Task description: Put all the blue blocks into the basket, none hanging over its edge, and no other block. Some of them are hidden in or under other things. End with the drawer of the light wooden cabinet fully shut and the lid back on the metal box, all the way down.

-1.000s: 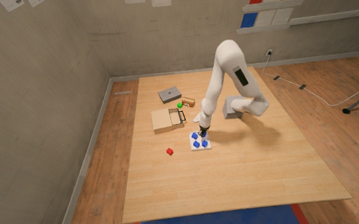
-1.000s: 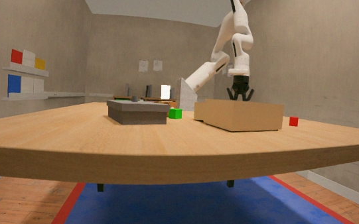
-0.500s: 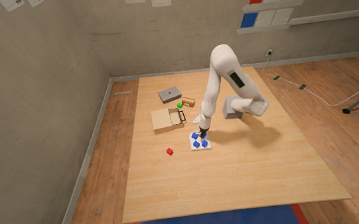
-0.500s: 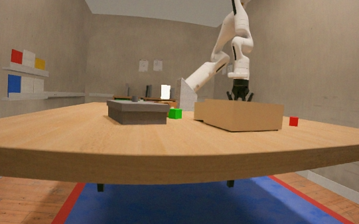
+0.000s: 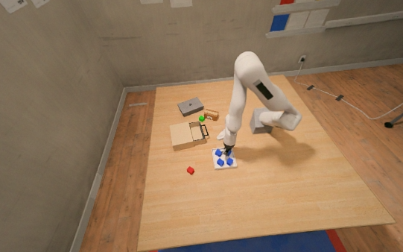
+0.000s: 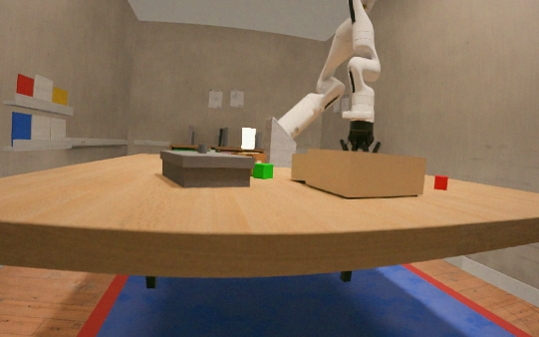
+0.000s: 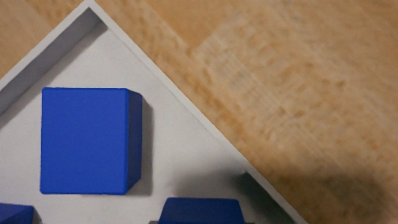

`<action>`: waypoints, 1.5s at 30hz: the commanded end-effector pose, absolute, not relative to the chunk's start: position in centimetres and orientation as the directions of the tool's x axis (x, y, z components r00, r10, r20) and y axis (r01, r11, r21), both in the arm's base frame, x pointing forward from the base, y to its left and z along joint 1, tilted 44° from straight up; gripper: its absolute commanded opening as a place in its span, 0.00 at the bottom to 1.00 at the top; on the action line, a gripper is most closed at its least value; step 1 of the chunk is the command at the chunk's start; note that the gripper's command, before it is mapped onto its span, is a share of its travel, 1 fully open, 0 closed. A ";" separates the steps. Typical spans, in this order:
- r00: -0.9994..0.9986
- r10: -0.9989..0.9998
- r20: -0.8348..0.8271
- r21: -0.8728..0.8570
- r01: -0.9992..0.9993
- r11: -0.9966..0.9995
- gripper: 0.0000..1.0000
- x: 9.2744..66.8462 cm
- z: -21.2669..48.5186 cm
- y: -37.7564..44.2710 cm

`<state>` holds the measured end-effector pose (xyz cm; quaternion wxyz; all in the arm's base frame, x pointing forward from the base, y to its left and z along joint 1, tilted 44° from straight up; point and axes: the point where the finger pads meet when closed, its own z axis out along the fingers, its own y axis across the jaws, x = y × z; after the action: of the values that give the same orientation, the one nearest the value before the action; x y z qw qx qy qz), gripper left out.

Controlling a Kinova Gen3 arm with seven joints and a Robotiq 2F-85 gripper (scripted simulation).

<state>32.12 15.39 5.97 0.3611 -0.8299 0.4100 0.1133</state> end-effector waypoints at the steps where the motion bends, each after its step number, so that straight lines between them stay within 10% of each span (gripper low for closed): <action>1: 0.638 -0.599 -0.483 -0.507 -0.762 -0.403 0.10 32.2 6.0 15.4; 40: 0.638 -0.599 -0.483 -0.507 -0.762 -0.403 0.10 32.2 6.0 15.4; 41: 0.638 -0.599 -0.483 -0.507 -0.762 -0.403 0.61 32.2 6.0 15.4; 45: 0.638 -0.599 -0.483 -0.507 -0.762 -0.403 0.61 32.2 6.0 15.4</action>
<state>32.12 15.41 5.94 0.3611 -0.8299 0.4100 0.1132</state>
